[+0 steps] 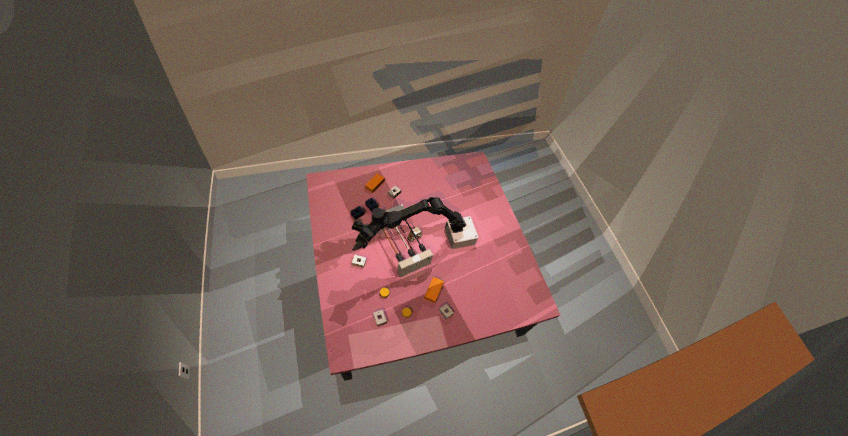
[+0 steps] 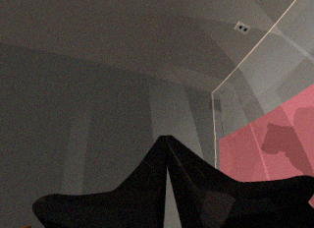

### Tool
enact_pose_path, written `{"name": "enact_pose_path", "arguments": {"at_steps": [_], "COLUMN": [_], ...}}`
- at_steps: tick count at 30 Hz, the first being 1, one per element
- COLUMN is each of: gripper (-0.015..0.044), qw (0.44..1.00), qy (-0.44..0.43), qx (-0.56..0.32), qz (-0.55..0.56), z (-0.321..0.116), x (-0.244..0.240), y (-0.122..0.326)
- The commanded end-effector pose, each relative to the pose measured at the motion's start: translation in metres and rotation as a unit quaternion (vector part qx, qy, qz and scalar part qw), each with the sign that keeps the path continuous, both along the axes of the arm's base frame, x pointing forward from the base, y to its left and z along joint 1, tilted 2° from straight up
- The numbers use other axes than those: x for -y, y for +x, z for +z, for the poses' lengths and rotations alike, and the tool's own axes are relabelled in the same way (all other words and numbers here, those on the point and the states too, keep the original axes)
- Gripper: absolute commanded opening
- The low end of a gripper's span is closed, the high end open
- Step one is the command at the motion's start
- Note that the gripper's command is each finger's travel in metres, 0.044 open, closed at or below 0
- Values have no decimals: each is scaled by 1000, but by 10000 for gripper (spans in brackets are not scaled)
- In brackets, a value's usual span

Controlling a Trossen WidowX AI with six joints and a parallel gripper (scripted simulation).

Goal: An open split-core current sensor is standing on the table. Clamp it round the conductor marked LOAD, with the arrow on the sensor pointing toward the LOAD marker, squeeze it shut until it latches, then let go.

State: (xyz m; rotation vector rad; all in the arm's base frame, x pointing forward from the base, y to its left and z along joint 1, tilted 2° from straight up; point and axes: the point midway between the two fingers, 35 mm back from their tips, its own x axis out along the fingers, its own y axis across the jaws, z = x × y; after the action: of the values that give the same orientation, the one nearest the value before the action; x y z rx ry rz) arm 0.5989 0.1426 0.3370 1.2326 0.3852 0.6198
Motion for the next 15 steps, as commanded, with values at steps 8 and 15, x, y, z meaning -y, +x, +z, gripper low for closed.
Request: {"name": "enact_pose_path", "arguments": {"at_steps": [8, 15], "gripper": [210, 394], "qw": [985, 934], "qy": [-124, -271], "qx": [86, 152], "qz": [-89, -178], "z": [36, 47], "x": [37, 77], "y": [-60, -136]}}
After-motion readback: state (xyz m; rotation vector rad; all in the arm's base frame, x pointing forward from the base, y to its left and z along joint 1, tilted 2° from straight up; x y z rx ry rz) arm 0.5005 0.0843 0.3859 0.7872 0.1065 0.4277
